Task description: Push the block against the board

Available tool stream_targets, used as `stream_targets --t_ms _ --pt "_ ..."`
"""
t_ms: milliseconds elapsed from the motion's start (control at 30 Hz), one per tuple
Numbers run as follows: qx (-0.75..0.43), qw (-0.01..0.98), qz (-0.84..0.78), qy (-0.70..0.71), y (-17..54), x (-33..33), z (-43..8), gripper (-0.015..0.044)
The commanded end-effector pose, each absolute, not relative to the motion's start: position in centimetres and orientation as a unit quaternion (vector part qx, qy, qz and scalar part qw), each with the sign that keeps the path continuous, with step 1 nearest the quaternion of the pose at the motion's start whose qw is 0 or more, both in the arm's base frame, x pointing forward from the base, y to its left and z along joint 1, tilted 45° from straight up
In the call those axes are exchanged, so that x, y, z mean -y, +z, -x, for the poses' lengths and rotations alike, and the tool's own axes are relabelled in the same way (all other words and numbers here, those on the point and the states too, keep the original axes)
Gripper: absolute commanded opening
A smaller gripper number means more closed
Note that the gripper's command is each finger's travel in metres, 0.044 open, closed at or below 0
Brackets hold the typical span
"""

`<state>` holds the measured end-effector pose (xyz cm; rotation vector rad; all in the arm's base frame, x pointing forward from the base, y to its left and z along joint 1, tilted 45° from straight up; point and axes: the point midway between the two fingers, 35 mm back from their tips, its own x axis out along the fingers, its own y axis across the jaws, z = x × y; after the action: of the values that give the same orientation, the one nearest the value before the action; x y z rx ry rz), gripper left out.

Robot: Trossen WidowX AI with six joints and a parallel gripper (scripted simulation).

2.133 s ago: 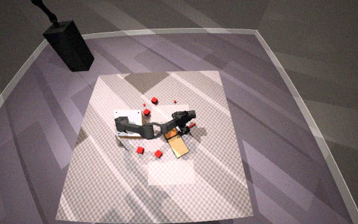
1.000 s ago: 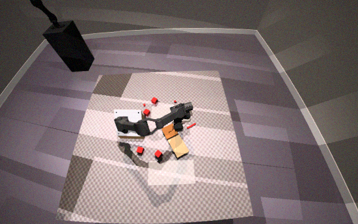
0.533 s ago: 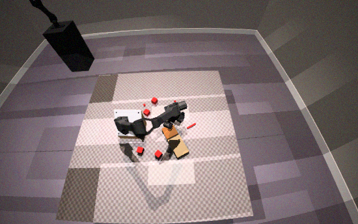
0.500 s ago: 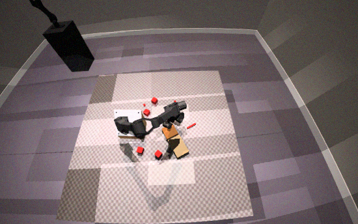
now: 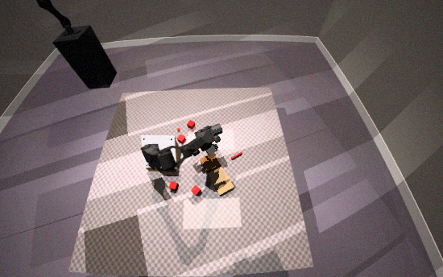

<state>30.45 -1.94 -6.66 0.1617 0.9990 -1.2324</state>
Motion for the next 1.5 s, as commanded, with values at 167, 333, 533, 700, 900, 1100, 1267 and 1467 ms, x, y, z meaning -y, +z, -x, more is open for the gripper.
stream_targets --t_ms 167,333,533,700,900,1100,1267,1467 --pt "-0.416 0.693 -0.114 -0.578 -6.8 1.9 -29.3 0.0000" --pt "-0.416 0.693 -0.113 -0.578 -10.4 5.6 -29.2 0.0000" --pt "-0.416 0.693 -0.113 -0.579 -10.6 5.8 -29.2 0.0000" --pt "-0.416 0.693 -0.113 -0.579 -10.5 6.0 -29.3 0.0000" --pt "-0.416 0.693 -0.113 -0.578 -10.2 6.2 -29.5 0.0000" --pt "-0.416 0.693 -0.113 -0.578 -10.0 6.4 -29.7 0.0000" --pt "-0.416 0.693 -0.114 -0.578 -9.8 6.6 -29.9 0.0000" --pt "-0.416 0.693 -0.114 -0.578 -9.6 6.8 -30.1 0.0000"
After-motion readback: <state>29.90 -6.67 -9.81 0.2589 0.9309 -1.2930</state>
